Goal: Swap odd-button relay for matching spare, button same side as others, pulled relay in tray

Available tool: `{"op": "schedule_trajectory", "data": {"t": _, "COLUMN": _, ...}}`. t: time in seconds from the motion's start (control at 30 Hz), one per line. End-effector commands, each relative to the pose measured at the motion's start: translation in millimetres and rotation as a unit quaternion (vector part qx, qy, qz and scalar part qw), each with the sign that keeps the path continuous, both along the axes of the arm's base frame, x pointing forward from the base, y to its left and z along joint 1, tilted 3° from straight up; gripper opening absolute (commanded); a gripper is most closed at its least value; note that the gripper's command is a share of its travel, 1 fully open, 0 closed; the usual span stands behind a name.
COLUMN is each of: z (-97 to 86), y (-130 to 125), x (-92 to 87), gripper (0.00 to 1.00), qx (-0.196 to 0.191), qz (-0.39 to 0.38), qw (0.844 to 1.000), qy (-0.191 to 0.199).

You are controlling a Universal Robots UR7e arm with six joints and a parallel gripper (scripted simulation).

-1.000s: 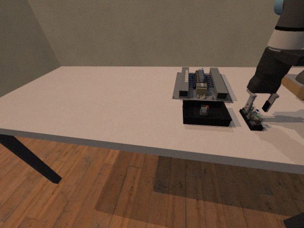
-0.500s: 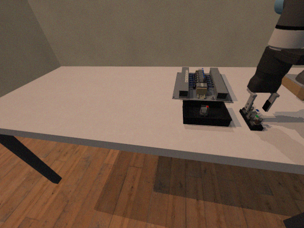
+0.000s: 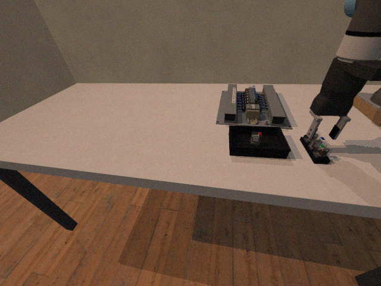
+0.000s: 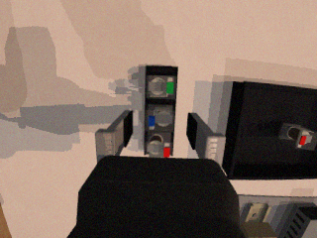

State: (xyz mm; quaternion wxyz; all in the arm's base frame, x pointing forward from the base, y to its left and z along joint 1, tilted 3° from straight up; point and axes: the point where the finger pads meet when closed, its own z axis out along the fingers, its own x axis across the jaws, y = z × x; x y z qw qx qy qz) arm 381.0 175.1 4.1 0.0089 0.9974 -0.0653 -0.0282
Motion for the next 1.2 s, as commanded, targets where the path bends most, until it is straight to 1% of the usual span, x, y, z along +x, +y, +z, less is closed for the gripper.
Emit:
{"op": "schedule_trajectory", "data": {"t": 0.0, "z": -2.8, "y": 0, "x": 0.3, "gripper": 1.0, "qx": 0.0, "qz": 0.0, "qw": 1.0, "qy": -0.001}}
{"op": "schedule_trajectory", "data": {"t": 0.1, "z": -7.6, "y": 0, "x": 0.0, "gripper": 1.0, "qx": 0.0, "qz": 0.0, "qw": 1.0, "qy": -0.001}}
{"op": "schedule_trajectory", "data": {"t": 0.5, "z": -7.6, "y": 0, "x": 0.0, "gripper": 1.0, "qx": 0.0, "qz": 0.0, "qw": 1.0, "qy": -0.001}}
{"op": "schedule_trajectory", "data": {"t": 0.67, "z": -15.4, "y": 0, "x": -0.5, "gripper": 1.0, "qx": 0.0, "qz": 0.0, "qw": 1.0, "qy": -0.001}}
{"op": "schedule_trajectory", "data": {"t": 1.07, "z": -15.4, "y": 0, "x": -0.5, "gripper": 1.0, "qx": 0.0, "qz": 0.0, "qw": 1.0, "qy": -0.001}}
{"op": "schedule_trajectory", "data": {"t": 1.17, "z": -20.1, "y": 0, "x": -0.8, "gripper": 1.0, "qx": 0.0, "qz": 0.0, "qw": 1.0, "qy": -0.001}}
